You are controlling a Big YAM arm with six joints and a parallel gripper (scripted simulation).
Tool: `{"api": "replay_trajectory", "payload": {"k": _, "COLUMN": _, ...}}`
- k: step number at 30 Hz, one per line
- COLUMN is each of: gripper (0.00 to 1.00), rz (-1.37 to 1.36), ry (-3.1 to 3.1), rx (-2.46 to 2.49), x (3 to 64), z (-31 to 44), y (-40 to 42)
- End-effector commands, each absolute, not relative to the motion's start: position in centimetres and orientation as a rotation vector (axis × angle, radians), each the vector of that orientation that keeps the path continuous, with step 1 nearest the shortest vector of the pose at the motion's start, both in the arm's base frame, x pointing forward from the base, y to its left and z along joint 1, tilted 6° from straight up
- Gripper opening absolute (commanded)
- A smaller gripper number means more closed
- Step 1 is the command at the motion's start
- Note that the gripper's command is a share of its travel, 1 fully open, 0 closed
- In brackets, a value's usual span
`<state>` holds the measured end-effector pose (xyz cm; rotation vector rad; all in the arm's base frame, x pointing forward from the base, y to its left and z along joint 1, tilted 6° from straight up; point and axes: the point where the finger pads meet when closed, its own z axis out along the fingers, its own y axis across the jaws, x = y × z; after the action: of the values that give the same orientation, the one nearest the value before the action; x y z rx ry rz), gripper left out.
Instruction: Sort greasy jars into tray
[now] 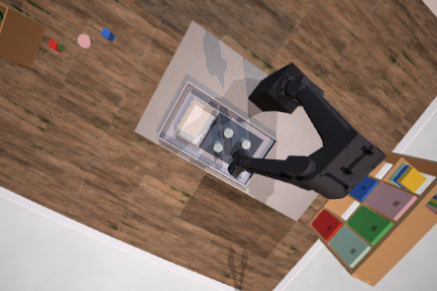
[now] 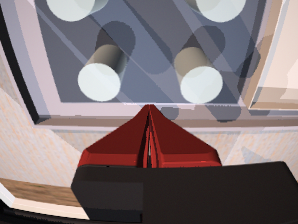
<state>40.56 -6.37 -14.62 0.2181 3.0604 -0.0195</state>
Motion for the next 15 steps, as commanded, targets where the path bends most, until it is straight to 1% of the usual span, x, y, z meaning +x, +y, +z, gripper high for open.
{"api": "replay_trajectory", "payload": {"k": 1, "gripper": 0.00, "rz": -0.030, "ry": 3.024, "rx": 0.226, "x": 42.4, "z": -15.6, "y": -6.5}}
{"api": "replay_trajectory", "payload": {"k": 10, "gripper": 0.00, "rz": -0.030, "ry": 3.024, "rx": 0.226, "x": 43.0, "z": -21.0, "y": -6.6}}
{"api": "replay_trajectory", "payload": {"k": 12, "gripper": 0.00, "rz": -0.030, "ry": 3.024, "rx": 0.226, "x": 43.0, "z": -21.0, "y": -6.6}}
{"api": "replay_trajectory", "payload": {"k": 15, "gripper": 0.00, "rz": -0.030, "ry": 3.024, "rx": 0.226, "x": 42.8, "z": -21.0, "y": -9.0}}
